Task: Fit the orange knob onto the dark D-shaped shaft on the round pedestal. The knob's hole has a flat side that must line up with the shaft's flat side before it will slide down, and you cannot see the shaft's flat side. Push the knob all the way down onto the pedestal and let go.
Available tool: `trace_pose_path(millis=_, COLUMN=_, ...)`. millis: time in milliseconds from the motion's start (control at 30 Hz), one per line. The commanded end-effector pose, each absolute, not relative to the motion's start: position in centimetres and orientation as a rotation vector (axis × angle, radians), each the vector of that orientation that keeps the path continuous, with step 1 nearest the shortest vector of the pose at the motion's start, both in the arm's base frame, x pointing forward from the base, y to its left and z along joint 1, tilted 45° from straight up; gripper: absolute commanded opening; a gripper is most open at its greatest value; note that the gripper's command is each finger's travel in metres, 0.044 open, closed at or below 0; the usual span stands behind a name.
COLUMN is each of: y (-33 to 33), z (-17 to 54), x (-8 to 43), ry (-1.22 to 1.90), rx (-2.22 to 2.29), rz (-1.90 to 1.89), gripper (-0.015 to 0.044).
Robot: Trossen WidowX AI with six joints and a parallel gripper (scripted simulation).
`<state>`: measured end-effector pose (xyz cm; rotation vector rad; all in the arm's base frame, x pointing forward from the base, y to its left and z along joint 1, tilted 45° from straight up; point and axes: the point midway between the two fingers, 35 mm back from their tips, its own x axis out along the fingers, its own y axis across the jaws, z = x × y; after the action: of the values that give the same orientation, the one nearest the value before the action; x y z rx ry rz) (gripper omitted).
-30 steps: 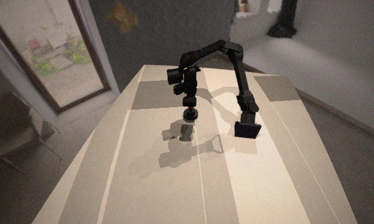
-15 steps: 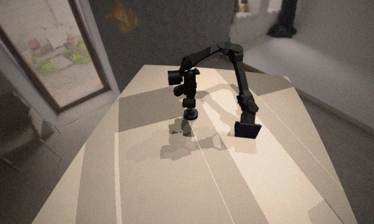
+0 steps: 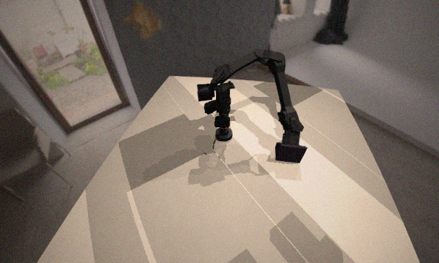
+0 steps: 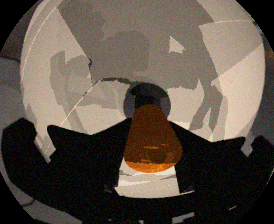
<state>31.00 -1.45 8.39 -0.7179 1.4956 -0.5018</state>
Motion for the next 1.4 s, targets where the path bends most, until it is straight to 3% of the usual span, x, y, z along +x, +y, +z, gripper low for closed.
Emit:
trace_pose_path(millis=0, y=-1.36, z=8.61, x=31.28, ry=1.487, rx=-0.718, rz=-0.503, gripper=0.0000)
trace_pose_path(millis=1367, y=-1.31, z=8.60, x=30.63, ry=1.528, rx=-0.815, rz=-0.413, gripper=0.0000)
